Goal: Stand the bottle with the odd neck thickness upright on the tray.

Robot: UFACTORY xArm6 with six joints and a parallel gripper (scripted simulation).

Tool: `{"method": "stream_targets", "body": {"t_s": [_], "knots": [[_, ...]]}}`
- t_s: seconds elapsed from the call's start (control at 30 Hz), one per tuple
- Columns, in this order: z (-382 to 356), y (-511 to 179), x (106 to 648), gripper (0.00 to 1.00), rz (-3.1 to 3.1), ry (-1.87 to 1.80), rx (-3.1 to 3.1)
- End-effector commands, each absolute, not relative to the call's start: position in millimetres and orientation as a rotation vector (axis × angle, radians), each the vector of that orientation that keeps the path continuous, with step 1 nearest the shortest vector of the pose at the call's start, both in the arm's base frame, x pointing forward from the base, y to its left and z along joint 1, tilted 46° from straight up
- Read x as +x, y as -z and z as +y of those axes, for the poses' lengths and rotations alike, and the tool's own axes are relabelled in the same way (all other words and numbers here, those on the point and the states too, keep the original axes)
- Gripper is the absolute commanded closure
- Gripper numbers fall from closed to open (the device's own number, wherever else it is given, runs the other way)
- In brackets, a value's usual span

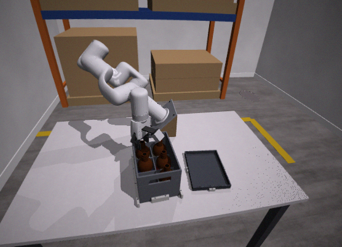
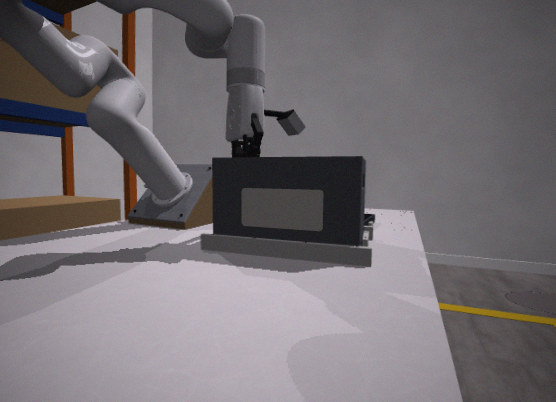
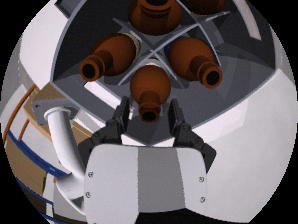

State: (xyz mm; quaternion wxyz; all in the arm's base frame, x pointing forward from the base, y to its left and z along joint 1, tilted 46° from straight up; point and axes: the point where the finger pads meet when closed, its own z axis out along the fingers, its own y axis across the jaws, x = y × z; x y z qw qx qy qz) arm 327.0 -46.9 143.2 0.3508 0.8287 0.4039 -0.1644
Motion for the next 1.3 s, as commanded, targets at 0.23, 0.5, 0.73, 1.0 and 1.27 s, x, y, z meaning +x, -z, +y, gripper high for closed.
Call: {"method": "stream_targets", "body": {"t_s": [0.23,0.5,0.73,1.0,1.27], "knots": [[-46.9,-143.3,328.0,0.35,1.046,0.422,2.146],[-46.9,-143.3,328.0,0.35,1.046,0.422,2.146],[-46.9,-143.3,328.0,1.0,1.046,0.422,2.146],[-46.9,-143.3,328.0,1.0,1.046,0.422,2.146],[-46.9,-143.3,328.0,1.0,1.046,0.422,2.146]]}}
